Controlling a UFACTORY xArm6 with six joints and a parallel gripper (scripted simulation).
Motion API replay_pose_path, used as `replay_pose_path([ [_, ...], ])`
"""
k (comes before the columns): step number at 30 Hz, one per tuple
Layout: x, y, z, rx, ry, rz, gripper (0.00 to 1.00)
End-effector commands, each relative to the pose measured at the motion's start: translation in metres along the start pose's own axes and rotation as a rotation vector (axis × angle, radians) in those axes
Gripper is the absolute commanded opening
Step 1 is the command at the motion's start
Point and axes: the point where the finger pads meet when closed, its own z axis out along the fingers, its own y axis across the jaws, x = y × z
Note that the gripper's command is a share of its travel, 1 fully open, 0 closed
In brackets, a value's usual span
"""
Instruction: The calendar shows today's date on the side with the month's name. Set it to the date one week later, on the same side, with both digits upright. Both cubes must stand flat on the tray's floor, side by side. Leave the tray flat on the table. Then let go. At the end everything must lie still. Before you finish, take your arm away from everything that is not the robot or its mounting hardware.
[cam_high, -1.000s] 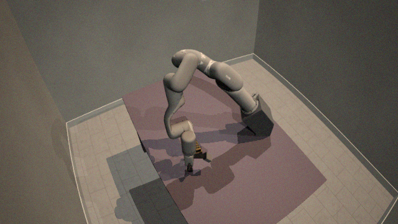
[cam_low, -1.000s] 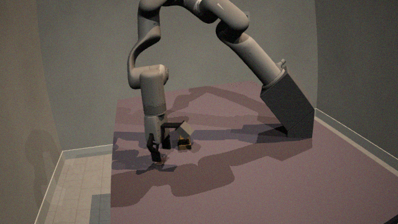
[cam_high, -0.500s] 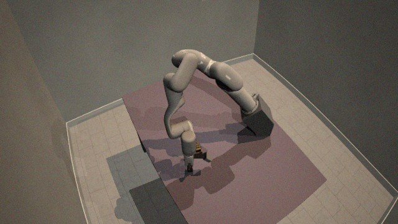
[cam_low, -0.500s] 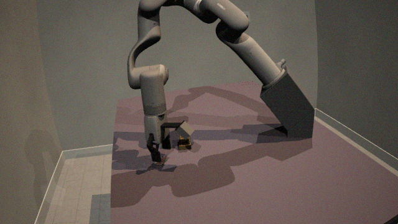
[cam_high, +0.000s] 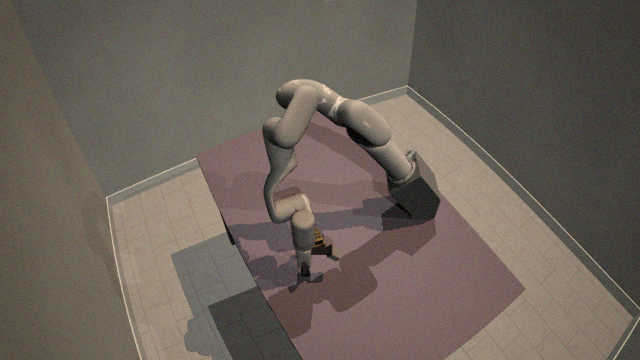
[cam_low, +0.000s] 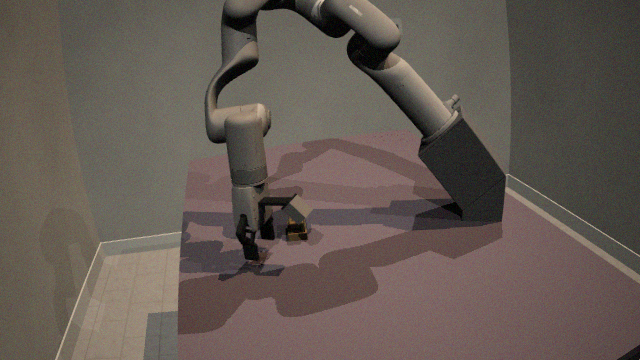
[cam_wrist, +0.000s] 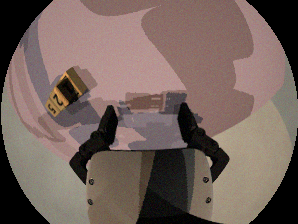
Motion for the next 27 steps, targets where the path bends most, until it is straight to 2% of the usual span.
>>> replay_pose_path([
  [1, -0.001, 0.001, -0.001, -0.002, -0.001, 0.000, 1.00],
  [15, -0.001, 0.001, -0.002, -0.002, -0.002, 0.000, 1.00],
  [20, -0.001, 0.001, -0.009, -0.002, -0.002, 0.000, 1.00],
  [27, -0.001, 0.001, -0.031, -0.002, -0.002, 0.000, 1.00],
])
